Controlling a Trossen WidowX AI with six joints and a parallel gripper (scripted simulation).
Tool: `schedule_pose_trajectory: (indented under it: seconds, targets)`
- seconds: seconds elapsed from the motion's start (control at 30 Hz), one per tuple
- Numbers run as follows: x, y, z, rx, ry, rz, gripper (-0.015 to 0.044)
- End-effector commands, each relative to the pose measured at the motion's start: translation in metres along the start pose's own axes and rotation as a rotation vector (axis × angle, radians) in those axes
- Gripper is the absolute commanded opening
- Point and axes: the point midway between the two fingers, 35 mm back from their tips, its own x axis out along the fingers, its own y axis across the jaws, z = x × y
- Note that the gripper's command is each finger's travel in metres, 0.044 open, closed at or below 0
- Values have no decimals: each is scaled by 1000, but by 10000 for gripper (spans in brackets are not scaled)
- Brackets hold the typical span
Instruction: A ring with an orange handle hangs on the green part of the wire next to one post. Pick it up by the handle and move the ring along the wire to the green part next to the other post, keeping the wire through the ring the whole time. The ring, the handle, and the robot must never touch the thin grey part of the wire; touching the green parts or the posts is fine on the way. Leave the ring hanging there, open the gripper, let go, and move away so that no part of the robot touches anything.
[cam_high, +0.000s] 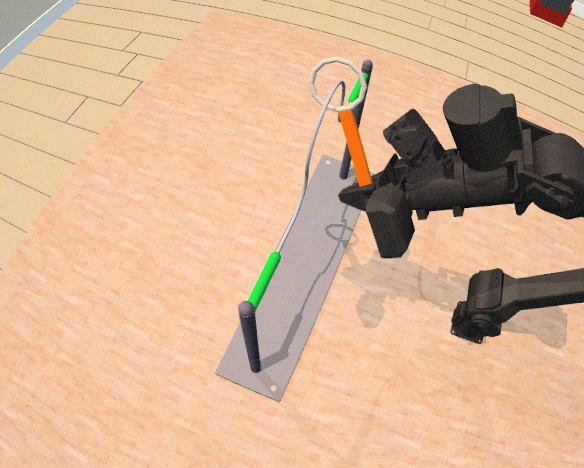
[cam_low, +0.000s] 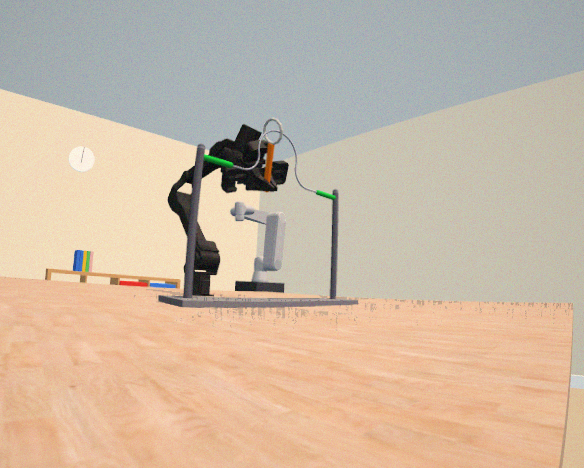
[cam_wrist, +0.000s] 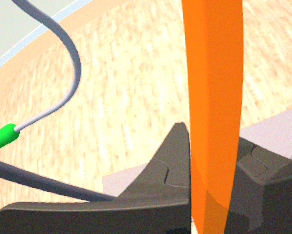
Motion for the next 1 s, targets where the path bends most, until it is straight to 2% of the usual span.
schedule_pose_trajectory:
  seconds: [0.0,0.97]
  targets:
    - [0,-4,1,-65,-11,-45,-150]
    - [-2,-31,8,-476,-70,-328,-150]
